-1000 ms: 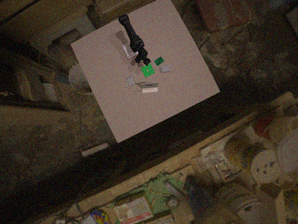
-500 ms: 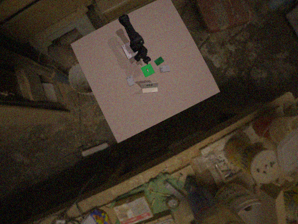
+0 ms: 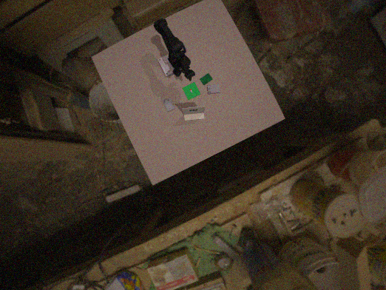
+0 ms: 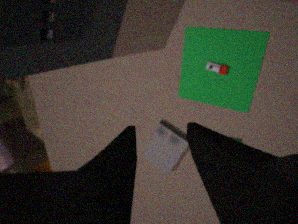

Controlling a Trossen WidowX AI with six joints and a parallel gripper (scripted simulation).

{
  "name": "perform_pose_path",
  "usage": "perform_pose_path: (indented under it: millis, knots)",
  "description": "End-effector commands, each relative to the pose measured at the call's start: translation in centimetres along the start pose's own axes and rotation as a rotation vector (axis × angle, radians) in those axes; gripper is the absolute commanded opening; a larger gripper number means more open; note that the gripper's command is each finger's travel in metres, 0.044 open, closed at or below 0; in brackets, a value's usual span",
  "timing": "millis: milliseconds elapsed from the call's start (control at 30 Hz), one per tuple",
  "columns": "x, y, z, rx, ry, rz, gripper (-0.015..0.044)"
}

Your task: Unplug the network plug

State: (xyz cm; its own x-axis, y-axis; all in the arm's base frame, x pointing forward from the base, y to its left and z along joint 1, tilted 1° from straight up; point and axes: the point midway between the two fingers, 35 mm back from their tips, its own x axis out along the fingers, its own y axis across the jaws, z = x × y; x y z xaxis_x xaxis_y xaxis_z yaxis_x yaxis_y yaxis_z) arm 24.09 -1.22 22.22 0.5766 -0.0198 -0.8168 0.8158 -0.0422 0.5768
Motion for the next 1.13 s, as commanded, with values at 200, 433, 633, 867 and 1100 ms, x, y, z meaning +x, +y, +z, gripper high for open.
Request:
perform_pose_path:
  millis: [200, 433, 633, 867, 1100]
  knots:
    - [-0.59, 0.39, -0.06, -0.005, 0.004, 0.005, 0.034]
    - [-0.59, 0.39, -0.06, -0.005, 0.004, 0.005, 0.044]
    - [-0.59, 0.39, -0.06, -0.005, 0.004, 0.005, 0.044]
    - [-0.59, 0.39, -0.06, -0.005, 0.004, 0.005, 0.044]
    - [-0.59, 0.39, -0.06, -0.005, 0.004, 0.005, 0.044]
